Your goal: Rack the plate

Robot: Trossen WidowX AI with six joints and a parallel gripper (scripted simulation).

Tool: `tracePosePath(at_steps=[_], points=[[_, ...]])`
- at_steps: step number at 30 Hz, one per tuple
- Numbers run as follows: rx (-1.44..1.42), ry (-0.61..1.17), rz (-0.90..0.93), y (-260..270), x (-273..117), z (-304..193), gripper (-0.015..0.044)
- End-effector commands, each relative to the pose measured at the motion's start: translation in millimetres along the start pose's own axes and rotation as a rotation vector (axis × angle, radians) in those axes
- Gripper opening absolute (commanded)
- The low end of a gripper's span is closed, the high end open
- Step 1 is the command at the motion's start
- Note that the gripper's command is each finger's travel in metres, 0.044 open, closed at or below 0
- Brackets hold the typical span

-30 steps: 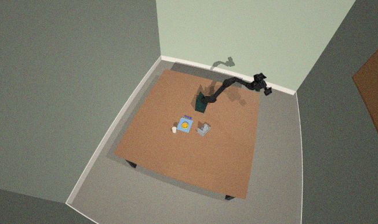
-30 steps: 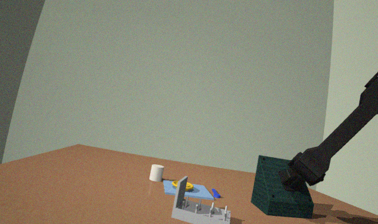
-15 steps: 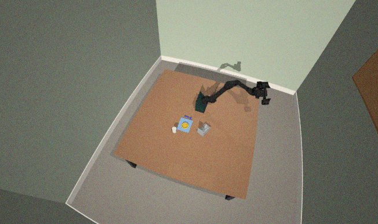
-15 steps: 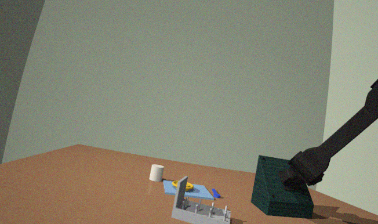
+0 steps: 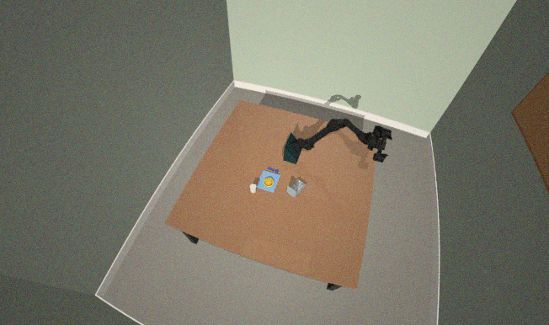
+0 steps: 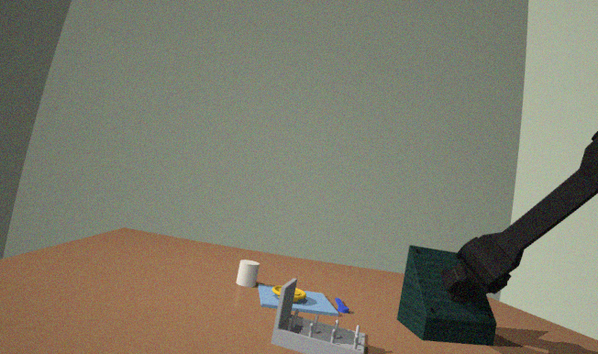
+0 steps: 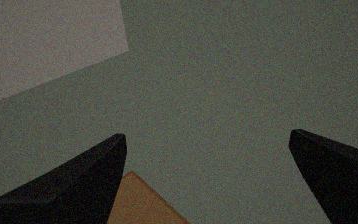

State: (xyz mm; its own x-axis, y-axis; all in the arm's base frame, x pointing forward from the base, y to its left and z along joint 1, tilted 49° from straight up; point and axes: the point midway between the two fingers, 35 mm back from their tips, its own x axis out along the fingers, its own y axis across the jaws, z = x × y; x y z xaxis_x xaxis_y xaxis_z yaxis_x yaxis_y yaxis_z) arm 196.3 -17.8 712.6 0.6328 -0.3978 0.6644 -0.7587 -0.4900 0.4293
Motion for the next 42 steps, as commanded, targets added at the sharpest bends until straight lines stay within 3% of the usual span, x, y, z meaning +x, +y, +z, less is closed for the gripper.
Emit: tracePosePath(at_steps=[1,20,42], points=[[-0.142,-0.004,-0.058,-30.6,6.9,6.8,0.04],[-0.65,-0.008,-0.285,-127.6,26.7,54.7,0.04],[-1.109,-0.038,-0.59,-213.6,37.4,156.6,0.04]])
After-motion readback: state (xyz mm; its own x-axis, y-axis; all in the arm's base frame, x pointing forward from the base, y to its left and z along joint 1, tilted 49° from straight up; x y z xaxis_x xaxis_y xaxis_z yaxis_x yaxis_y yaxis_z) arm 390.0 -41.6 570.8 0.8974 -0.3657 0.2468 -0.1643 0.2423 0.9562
